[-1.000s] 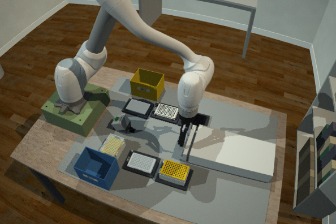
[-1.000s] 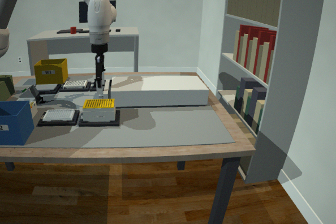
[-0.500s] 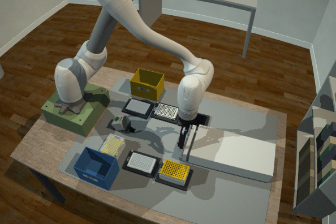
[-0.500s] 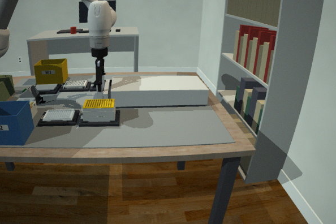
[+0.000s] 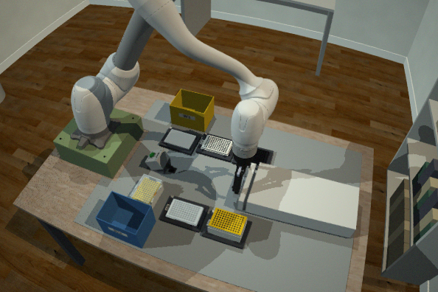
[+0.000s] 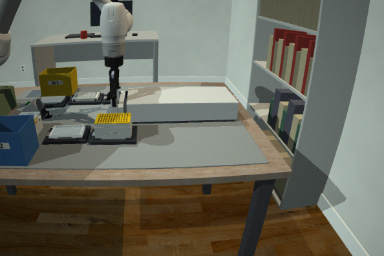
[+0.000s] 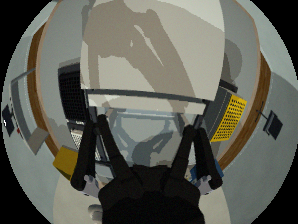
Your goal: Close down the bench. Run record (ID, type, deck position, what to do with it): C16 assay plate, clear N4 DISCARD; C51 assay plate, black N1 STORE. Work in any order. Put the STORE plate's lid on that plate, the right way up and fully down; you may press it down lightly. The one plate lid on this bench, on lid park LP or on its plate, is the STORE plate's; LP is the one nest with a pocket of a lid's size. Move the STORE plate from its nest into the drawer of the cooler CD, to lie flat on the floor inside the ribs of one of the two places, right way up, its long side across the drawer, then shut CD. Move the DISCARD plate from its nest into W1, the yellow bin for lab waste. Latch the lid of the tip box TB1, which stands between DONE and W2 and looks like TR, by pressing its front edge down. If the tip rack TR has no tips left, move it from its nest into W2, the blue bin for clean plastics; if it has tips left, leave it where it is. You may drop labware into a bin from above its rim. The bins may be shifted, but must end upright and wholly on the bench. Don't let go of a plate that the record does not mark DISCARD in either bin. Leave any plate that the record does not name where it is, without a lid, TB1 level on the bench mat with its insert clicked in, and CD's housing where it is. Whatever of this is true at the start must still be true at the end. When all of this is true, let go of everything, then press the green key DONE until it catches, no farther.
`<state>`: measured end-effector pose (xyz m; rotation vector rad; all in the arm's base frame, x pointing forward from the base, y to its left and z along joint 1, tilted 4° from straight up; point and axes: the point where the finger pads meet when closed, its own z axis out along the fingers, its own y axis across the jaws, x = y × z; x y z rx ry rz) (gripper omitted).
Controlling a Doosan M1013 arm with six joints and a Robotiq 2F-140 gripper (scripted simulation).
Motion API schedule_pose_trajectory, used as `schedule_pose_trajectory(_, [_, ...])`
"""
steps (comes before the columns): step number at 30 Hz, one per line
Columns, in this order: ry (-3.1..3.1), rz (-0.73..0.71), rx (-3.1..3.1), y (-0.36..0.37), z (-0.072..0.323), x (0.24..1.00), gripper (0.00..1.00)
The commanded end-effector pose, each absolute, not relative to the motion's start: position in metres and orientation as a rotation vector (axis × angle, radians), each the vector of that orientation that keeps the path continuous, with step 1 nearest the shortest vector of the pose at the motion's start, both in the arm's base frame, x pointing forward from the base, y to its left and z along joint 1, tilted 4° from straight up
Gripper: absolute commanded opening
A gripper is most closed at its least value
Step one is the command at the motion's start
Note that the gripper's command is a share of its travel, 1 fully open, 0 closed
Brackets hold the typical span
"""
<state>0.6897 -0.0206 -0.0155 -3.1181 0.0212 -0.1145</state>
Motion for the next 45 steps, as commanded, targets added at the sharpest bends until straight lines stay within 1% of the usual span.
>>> schedule_pose_trajectory(1, [0.021,-0.115,-3.118,-0.0206,-0.0154,0.6897,0.65])
schedule_pose_trajectory(25, [0.021,-0.115,-3.118,-0.0206,-0.0154,0.6897,0.55])
schedule_pose_trajectory(26, [0.021,-0.115,-3.118,-0.0206,-0.0154,0.6897,0.00])
schedule_pose_trajectory(45, [0.021,-0.115,-3.118,-0.0206,-0.0154,0.6897,0.00])
